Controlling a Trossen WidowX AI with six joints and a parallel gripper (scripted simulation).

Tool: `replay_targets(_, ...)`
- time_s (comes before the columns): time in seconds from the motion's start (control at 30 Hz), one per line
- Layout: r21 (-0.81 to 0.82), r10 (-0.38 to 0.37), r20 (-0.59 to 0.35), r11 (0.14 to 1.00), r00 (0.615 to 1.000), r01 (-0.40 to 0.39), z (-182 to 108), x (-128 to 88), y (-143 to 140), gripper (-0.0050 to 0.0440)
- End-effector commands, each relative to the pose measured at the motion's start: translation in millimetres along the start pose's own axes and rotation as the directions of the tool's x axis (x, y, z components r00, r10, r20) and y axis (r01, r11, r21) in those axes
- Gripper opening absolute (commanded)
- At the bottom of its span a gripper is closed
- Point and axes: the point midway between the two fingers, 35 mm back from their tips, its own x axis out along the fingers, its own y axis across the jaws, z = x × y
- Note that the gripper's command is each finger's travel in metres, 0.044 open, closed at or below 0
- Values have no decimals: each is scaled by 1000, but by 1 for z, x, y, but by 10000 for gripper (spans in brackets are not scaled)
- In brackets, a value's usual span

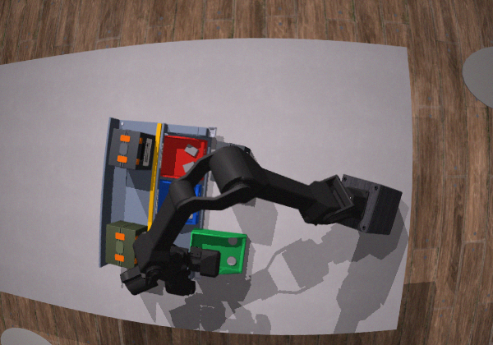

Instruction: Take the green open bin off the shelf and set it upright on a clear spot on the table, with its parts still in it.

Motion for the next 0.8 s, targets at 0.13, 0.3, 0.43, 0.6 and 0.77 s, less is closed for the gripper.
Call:
replay_targets(0.13, 3, -8, 7, 1000, 1000, 8, -1, -2, -2, 150)
replay_targets(0.3, 3, -8, 7, 1000, 1000, 8, -1, 5, -2, 150)
replay_targets(0.43, 3, -8, 7, 1000, 1000, 8, -1, 5, -2, 150)
replay_targets(0.6, 3, -8, 7, 1000, 1000, 8, -1, 5, -2, 150)
replay_targets(0.77, 7, -12, 8, 1000, 1000, 12, -1, 7, -3, 150)
